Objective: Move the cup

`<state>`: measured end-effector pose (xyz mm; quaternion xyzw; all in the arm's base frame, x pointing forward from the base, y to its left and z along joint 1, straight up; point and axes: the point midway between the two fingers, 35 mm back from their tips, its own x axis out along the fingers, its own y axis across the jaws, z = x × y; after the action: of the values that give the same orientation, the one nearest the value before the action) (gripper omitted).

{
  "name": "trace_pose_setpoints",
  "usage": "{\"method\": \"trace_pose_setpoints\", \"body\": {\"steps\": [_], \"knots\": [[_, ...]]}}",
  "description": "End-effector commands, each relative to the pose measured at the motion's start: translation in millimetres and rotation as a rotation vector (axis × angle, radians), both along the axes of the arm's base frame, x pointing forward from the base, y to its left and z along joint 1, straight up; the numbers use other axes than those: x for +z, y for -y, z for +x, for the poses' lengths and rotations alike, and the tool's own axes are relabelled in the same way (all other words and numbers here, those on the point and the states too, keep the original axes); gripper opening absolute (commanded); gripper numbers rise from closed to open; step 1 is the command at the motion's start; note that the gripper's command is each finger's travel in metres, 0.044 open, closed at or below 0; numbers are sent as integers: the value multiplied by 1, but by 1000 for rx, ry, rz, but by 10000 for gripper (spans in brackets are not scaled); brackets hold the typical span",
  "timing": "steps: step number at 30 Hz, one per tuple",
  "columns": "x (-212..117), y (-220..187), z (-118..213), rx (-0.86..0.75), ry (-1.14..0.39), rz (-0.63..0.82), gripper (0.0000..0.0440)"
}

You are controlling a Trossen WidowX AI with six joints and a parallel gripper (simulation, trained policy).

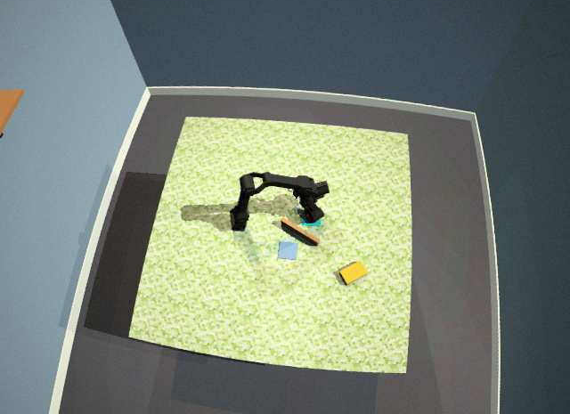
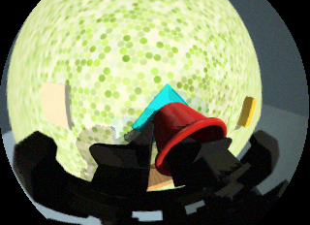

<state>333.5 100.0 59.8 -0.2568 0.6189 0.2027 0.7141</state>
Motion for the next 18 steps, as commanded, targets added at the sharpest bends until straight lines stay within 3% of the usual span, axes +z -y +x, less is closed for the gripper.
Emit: {"method": "trace_pose_setpoints", "body": {"steps": [1,3,18], "knots": [[3,1,2,-13,21,10,92],[7,0,4,-17,39,24,129],[38,0,-7,-12,95,101,182]]}}
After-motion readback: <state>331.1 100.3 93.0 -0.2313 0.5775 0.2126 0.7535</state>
